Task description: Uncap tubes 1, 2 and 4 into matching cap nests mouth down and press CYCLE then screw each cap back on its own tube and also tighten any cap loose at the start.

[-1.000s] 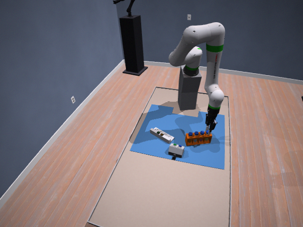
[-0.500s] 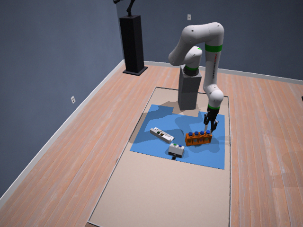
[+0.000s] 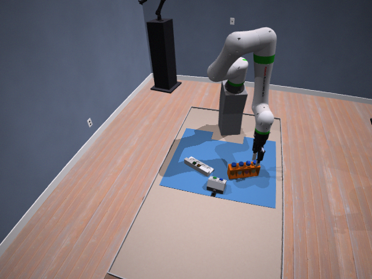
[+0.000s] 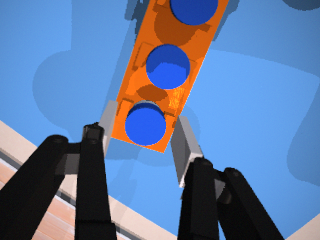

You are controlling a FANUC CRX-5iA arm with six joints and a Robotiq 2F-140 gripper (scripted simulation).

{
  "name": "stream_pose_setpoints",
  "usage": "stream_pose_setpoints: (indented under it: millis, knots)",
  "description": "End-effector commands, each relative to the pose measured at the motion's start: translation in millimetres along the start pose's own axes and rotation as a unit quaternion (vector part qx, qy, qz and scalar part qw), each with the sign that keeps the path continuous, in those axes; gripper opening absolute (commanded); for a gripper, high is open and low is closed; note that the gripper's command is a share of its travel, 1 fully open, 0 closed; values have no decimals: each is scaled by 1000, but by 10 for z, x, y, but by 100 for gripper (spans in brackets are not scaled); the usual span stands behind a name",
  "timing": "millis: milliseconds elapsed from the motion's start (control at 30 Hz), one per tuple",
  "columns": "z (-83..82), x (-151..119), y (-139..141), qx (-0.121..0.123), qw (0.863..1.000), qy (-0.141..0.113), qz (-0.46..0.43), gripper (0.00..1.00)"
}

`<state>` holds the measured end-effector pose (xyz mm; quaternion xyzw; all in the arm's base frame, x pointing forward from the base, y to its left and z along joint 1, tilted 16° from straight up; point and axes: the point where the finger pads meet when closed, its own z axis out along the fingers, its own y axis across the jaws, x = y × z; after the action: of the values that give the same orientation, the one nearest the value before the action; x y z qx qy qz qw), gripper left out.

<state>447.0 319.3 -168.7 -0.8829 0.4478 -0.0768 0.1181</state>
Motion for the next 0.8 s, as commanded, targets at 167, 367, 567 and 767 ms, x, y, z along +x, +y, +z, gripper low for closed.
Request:
stream_pose_setpoints:
  millis: [167,367,567,767]
  knots:
    - [-1,6,-4,0,968,6,250,35]
    - [-1,6,-5,1,950,6,313,35]
    - [-1,6,-5,1,950,6,313,0]
    - [-1,6,-5,1,950,6,313,0]
